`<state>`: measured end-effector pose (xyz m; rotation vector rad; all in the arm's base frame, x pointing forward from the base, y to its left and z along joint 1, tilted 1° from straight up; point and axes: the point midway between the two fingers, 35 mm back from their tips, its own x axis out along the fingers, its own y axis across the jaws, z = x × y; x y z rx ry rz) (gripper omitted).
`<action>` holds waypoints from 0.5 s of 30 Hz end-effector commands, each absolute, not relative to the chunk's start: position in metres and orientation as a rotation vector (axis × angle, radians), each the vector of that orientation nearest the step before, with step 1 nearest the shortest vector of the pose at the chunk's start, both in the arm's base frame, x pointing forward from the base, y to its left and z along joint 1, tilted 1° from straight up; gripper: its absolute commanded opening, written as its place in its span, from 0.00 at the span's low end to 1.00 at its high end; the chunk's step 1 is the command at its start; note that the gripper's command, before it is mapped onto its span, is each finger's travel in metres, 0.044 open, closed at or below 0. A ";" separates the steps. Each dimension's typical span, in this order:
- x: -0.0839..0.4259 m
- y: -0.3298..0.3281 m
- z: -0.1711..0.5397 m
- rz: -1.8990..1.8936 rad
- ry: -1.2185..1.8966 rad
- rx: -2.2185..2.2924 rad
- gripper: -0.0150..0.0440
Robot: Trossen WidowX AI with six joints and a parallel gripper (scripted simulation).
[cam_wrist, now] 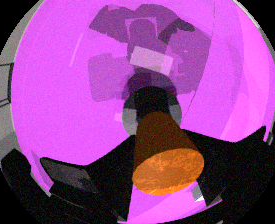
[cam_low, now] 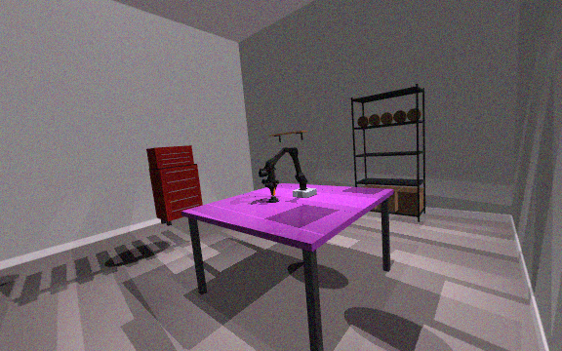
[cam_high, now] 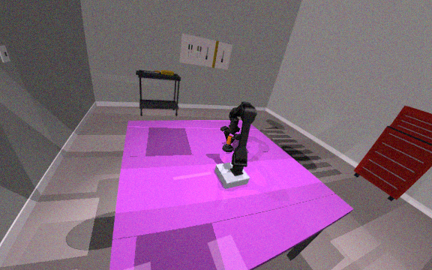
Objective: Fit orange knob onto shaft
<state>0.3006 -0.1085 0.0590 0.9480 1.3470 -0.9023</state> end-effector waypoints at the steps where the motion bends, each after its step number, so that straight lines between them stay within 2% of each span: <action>1: 0.301 -0.109 0.058 -0.906 1.342 0.949 0.25; 15: 0.301 -0.108 0.049 -0.904 1.343 0.946 0.25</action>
